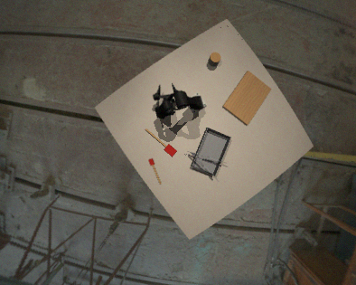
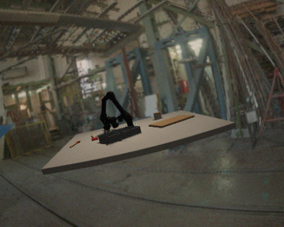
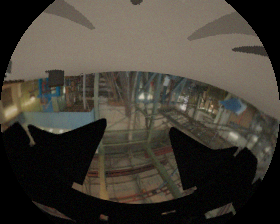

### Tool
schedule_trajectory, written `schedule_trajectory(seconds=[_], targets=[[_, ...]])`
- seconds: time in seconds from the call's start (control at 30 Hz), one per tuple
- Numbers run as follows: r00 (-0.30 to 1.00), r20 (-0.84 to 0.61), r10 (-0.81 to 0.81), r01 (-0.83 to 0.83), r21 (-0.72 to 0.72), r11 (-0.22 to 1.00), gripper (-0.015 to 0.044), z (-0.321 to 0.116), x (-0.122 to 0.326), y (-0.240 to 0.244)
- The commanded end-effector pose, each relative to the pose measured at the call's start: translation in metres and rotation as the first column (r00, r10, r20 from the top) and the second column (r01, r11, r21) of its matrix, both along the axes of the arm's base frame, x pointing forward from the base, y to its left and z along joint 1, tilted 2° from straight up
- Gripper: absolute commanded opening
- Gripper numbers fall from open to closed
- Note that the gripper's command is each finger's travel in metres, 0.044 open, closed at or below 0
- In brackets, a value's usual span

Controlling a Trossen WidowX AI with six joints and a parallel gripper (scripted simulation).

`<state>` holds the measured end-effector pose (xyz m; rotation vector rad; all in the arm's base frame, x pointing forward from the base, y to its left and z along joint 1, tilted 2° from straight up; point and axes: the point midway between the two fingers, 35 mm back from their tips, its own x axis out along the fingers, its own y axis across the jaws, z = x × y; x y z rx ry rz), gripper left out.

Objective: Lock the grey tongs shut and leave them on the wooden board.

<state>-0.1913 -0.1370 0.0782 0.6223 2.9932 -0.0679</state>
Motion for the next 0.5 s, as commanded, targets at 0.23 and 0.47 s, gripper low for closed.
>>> schedule_trajectory(seconds=[0.23, 0.47], targets=[[1.000, -0.002, -0.030, 0.029, -0.192, 0.981, 0.0440, -0.006, 0.015, -0.017], [0.999, -0.005, -0.050, 0.043, -0.447, 0.894, 0.0440, -0.010, 0.037, -0.046]])
